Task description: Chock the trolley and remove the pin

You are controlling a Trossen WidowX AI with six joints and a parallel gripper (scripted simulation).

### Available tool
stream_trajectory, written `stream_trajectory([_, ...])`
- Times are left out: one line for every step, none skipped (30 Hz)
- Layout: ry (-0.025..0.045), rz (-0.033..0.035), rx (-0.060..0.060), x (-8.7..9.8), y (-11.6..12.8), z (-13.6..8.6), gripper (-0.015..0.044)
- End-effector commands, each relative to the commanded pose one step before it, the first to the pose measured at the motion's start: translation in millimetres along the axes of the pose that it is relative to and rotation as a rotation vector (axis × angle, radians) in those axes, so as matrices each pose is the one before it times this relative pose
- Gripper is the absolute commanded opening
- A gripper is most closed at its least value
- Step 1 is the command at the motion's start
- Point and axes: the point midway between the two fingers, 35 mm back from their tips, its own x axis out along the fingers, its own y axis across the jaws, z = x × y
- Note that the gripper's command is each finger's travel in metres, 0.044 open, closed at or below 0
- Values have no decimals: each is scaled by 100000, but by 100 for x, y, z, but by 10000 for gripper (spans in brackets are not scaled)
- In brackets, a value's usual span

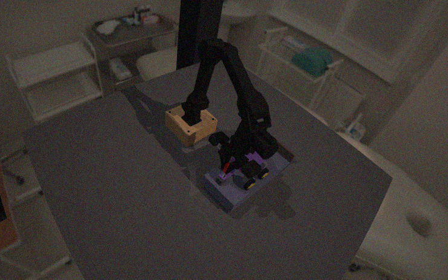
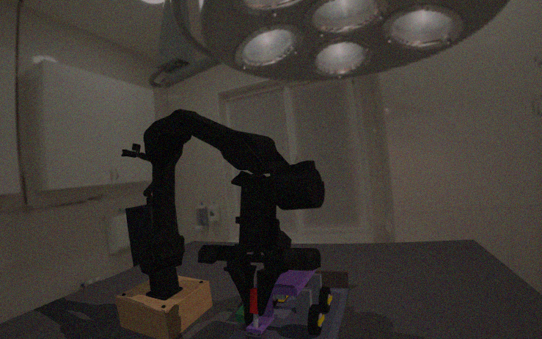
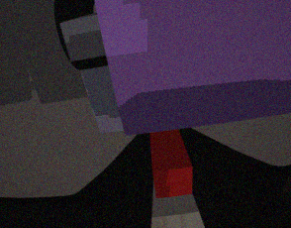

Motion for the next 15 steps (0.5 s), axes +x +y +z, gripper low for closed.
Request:
stream_trajectory([253,-540,-32,-518,-17,-107,0])
stream_trajectory([-1,0,0,-60,4,-3,0])
stream_trajectory([-1,0,0,-57,1,-4,0])
stream_trajectory([-1,0,0,-55,1,-4,0])
stream_trajectory([-1,0,0,-54,2,-3,0])
stream_trajectory([-1,0,0,-56,2,-2,0])
stream_trajectory([-1,0,0,-59,2,-1,0])
stream_trajectory([-2,0,0,-62,2,-1,0])
stream_trajectory([-2,0,0,-63,0,-2,0])
stream_trajectory([-1,0,0,-61,0,-3,0])
stream_trajectory([-1,0,0,-59,0,-3,0])
stream_trajectory([-1,0,0,-59,0,-2,0])
stream_trajectory([-1,0,0,-59,-1,-3,0])
stream_trajectory([-1,0,0,-59,0,-3,0])
stream_trajectory([-1,0,0,-58,-1,-3,0])
